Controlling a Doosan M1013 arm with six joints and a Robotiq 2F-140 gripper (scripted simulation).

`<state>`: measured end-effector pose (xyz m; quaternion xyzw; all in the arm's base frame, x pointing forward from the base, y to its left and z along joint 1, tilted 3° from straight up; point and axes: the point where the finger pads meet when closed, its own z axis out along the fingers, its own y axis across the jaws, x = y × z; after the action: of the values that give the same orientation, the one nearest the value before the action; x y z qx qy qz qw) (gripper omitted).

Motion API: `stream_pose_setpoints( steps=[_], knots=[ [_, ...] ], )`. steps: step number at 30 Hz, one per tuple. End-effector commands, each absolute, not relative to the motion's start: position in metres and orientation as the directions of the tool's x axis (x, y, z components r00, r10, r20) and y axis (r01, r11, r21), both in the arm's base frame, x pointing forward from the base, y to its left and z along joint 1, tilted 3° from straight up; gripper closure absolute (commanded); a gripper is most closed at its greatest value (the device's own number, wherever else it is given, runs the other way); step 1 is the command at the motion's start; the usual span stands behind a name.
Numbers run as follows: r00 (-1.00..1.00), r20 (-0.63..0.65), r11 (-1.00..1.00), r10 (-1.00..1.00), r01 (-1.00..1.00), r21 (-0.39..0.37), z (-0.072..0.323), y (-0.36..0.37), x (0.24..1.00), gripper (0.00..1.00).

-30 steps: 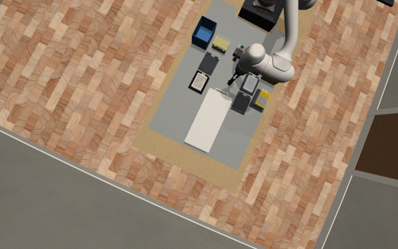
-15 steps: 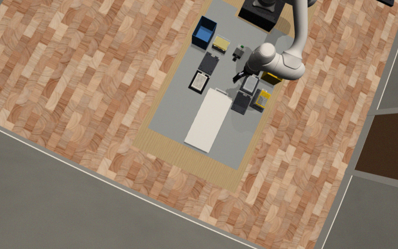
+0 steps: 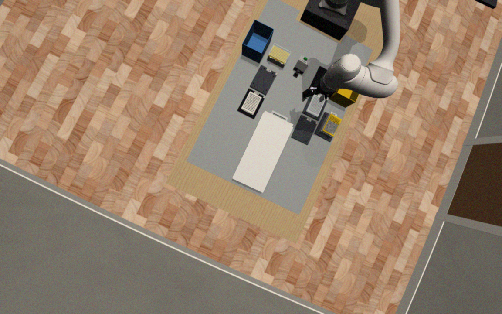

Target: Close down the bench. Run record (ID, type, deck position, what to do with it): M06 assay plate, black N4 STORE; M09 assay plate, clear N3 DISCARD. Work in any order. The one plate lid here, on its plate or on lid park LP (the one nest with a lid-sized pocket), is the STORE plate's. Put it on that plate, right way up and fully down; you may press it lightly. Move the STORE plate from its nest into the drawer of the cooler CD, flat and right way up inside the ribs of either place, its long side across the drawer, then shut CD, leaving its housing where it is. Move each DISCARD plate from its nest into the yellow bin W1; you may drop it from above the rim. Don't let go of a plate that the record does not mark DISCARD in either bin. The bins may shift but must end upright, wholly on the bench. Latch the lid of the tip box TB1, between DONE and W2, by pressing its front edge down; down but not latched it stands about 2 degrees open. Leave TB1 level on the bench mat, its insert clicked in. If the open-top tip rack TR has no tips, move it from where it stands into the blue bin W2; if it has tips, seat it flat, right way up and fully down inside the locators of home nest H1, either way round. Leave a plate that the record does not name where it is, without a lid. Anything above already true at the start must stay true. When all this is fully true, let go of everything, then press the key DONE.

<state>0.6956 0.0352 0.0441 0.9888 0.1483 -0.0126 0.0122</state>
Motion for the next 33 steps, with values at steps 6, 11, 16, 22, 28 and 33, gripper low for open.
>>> stream_pose_setpoints(
  steps=[6, 11, 16, 22, 28, 33],
  knots=[
    [1.000, -0.022, -0.999, 0.009, 0.010, 0.045, 0.046, 0.067, 0.684, 0.34],
    [0.991, -0.015, -0.990, -0.132, -0.131, 0.047, 0.047, 0.085, 0.678, 0.34],
    [0.991, -0.015, -0.990, -0.132, -0.131, 0.047, 0.047, 0.104, 0.671, 0.34],
    [0.991, -0.015, -0.990, -0.132, -0.131, 0.047, 0.048, 0.107, 0.670, 0.34],
    [0.991, -0.015, -0.990, -0.132, -0.131, 0.047, 0.048, 0.107, 0.670, 0.34],
    [0.991, -0.015, -0.990, -0.132, -0.131, 0.047, 0.041, 0.107, 0.670, 0.34]
  ],
)
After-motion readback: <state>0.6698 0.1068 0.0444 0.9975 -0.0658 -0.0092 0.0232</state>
